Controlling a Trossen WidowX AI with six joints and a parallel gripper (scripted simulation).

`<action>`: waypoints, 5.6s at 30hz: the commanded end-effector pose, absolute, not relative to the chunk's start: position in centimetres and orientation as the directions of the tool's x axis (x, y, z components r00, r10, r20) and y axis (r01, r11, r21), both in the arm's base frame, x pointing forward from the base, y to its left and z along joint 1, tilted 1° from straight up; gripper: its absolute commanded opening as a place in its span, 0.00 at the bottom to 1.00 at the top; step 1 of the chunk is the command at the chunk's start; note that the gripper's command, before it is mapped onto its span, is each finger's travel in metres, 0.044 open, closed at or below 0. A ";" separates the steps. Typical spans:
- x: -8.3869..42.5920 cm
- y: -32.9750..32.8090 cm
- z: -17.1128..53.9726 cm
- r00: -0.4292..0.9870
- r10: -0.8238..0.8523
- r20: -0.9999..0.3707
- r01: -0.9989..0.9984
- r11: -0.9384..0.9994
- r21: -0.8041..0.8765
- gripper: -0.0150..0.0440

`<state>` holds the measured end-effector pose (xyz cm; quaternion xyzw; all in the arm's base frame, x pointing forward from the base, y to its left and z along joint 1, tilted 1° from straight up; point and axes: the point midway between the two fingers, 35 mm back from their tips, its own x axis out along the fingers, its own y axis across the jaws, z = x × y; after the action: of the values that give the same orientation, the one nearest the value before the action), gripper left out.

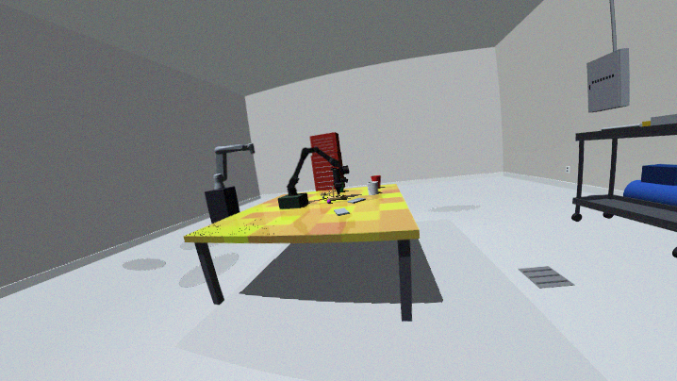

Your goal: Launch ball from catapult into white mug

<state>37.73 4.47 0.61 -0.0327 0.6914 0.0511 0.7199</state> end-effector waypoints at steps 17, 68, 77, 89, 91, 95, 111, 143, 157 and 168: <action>37.7 4.5 0.1 0.038 0.028 -0.999 -0.119 0.993 0.024 0.61; 37.6 4.4 2.2 0.043 0.026 -0.999 -0.120 0.993 0.020 1.00; 37.6 4.5 0.8 0.043 0.026 -0.999 -0.120 0.993 0.020 1.00; 37.6 4.5 -0.1 0.046 0.029 -0.999 -0.122 0.992 0.023 0.91; 37.6 4.5 -0.1 0.046 0.029 -0.999 -0.122 0.992 0.023 0.82; 37.6 4.5 -0.1 0.046 0.029 -0.999 -0.122 0.992 0.023 0.64; 37.4 4.4 4.9 0.045 0.028 -0.999 -0.122 0.992 0.022 0.25; 37.7 4.5 0.3 0.043 0.026 -0.999 -0.119 0.993 0.021 0.25; 37.7 4.5 0.1 0.039 0.027 -0.999 -0.121 0.992 0.022 0.48; 37.8 4.5 1.1 0.039 0.027 -0.999 -0.121 0.992 0.023 0.97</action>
<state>37.61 4.50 0.19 -0.0338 0.6929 0.0517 0.7183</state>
